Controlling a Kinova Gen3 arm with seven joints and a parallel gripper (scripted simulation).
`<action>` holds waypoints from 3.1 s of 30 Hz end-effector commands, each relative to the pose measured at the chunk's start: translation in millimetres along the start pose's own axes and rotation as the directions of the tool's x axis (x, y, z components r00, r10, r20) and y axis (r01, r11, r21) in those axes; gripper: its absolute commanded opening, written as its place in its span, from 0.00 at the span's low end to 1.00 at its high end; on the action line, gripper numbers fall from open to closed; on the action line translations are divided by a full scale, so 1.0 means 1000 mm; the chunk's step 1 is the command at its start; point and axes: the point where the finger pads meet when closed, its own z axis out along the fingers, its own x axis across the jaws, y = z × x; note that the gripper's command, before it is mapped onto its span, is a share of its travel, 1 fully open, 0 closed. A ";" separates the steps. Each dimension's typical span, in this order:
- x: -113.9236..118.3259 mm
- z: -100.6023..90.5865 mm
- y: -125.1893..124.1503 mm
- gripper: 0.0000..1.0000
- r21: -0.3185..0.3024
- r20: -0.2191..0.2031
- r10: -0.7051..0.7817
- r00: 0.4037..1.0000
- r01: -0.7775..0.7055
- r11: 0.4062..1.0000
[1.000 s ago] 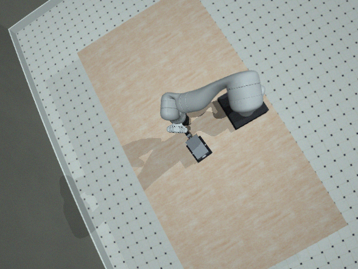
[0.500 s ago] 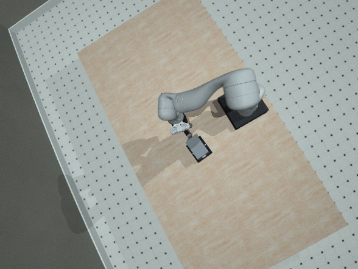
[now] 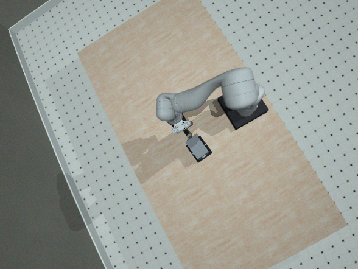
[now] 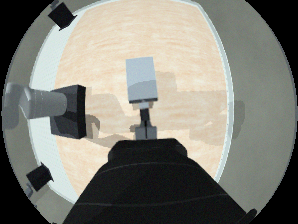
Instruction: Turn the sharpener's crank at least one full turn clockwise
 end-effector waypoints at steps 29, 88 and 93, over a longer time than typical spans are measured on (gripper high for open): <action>0.001 0.000 0.002 0.97 0.000 -0.002 -0.067 0.998 0.067 0.998; 0.001 0.020 0.002 0.97 0.001 -0.002 -0.067 0.998 0.067 0.998; 0.001 0.027 0.002 0.97 0.001 -0.002 -0.067 0.998 0.067 0.998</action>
